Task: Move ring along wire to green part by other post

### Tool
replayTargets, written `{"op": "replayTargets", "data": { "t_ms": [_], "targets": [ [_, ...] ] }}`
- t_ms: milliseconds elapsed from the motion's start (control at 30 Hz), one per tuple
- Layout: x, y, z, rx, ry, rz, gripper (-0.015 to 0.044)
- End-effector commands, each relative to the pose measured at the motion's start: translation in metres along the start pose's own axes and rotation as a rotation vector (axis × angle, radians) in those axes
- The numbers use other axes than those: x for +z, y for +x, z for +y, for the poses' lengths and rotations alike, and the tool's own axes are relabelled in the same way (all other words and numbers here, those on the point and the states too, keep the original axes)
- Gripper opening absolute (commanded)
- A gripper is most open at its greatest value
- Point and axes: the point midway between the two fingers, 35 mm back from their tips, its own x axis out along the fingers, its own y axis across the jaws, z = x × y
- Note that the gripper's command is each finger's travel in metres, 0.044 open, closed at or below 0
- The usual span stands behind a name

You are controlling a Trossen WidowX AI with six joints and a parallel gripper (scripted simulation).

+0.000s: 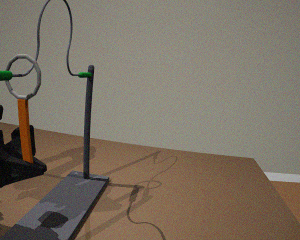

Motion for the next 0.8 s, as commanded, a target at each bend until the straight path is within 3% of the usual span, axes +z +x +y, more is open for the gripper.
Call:
{"op": "replayTargets", "data": {
  "t_ms": [0, 767],
  "targets": [
    [0.002, -0.001, 0.010, 0.000, 0.045, -0.007, -0.0150],
    [0.025, -0.002, 0.090, 0.008, 0.515, 0.001, -0.0150]
  ]
}}
